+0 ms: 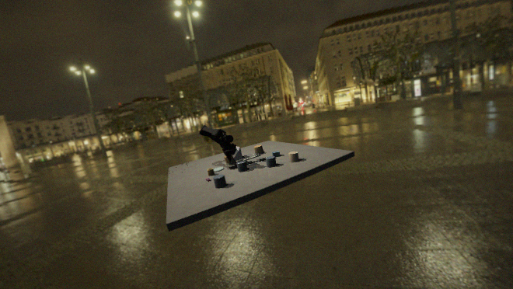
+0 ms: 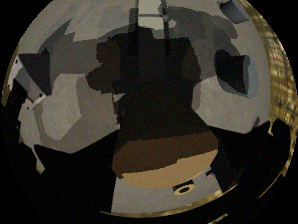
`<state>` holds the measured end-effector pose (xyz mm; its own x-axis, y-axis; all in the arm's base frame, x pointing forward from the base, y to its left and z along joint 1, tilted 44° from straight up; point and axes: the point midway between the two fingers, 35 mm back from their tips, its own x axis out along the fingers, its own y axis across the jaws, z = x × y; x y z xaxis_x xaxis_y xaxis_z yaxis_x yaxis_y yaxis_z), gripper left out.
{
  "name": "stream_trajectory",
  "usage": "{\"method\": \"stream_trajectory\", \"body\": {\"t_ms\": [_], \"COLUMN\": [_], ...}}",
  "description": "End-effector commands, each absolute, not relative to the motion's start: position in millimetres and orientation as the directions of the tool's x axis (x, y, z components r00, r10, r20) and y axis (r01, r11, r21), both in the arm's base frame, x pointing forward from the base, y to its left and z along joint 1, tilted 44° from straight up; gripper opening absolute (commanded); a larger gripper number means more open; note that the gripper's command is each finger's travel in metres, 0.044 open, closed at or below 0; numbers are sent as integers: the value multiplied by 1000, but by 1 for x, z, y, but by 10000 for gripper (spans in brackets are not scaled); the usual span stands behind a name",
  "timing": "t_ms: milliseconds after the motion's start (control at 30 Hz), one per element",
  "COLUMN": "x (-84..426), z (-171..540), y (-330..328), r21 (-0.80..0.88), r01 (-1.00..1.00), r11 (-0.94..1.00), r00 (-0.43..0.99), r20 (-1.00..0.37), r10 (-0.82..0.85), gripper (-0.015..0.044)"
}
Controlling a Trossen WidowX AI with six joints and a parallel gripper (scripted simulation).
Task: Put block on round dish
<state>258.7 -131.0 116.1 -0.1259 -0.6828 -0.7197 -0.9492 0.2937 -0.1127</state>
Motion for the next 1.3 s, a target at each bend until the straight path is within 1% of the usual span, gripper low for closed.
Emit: {"method": "stream_trajectory", "body": {"t_ms": [0, 1267], "x": [262, 271], "z": [121, 157], "y": [-127, -92], "r21": [-125, -126], "r01": [-949, -963], "r11": [290, 240], "r00": [-112, -73], "r20": [-724, -731], "r10": [-681, -679], "gripper": [0, 0]}}
